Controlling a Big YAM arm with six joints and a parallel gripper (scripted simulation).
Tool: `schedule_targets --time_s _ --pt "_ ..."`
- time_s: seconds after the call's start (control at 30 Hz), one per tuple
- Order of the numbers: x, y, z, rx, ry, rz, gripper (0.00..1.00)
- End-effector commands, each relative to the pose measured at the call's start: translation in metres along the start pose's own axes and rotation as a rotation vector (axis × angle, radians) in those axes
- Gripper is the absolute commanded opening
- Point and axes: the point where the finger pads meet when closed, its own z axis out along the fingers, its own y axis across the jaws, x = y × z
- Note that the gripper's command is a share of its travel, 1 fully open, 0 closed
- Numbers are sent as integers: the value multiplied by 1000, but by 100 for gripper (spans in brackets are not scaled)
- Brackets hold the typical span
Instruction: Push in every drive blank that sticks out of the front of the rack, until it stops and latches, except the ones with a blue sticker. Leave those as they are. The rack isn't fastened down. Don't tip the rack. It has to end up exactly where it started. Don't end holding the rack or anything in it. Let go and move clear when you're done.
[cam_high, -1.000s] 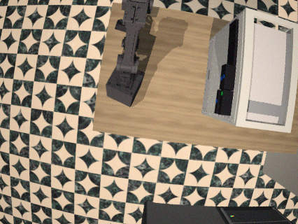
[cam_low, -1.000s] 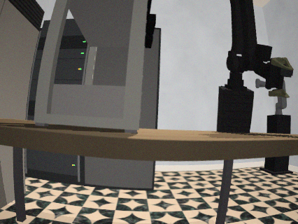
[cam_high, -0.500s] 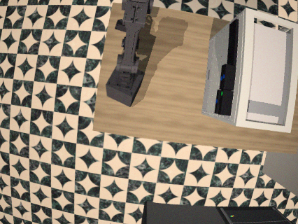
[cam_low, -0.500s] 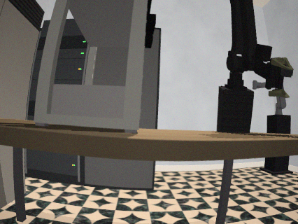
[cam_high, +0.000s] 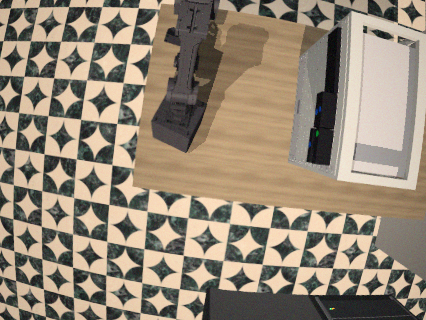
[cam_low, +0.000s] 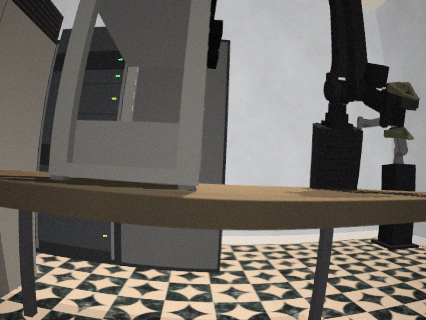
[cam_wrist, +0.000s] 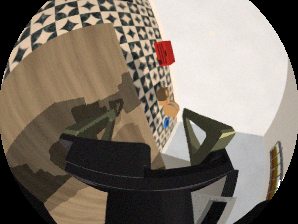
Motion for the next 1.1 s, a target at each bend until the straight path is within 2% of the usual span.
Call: schedule_targets --time_s 0.0,0.6,1.07 --pt "0 -2 0 7 -2 1 100" --pt "8 -4 0 4 16 36 100" --pt "26 -16 -1 30 50 142 100"
